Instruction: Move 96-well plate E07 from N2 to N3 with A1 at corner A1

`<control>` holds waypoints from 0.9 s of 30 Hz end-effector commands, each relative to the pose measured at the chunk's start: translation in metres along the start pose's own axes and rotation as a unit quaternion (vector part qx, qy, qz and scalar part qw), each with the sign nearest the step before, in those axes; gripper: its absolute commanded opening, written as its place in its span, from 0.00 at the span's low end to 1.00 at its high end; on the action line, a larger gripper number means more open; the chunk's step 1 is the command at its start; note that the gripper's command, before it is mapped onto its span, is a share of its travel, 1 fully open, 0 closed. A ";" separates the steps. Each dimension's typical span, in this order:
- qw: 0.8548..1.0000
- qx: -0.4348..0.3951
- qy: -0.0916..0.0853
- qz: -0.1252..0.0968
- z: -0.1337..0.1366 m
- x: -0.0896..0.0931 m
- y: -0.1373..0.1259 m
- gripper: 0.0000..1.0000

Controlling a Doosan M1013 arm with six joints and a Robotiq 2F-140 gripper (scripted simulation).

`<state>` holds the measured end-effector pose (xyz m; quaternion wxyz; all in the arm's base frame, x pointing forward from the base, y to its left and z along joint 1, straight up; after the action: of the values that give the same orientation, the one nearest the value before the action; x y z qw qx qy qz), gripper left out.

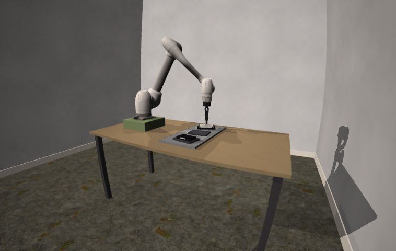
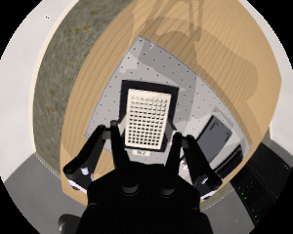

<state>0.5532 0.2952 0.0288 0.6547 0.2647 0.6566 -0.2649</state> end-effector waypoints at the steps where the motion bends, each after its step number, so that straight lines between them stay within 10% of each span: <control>1: 1.000 0.000 0.000 0.000 0.000 0.000 0.000 0.00; 27: 1.000 0.000 0.000 0.000 0.000 -0.036 0.000 0.00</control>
<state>0.5532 0.2951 0.0626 0.6547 0.2646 0.6566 -0.2650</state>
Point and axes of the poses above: the point where the finger pads meet when closed, its own x axis out along the fingers, its own z axis across the jaws, y = z × x, the point moved 6 cm from there along -x, back along the fingers, and after that the axes turned 11 degrees about -x, right-handed, at the moved point
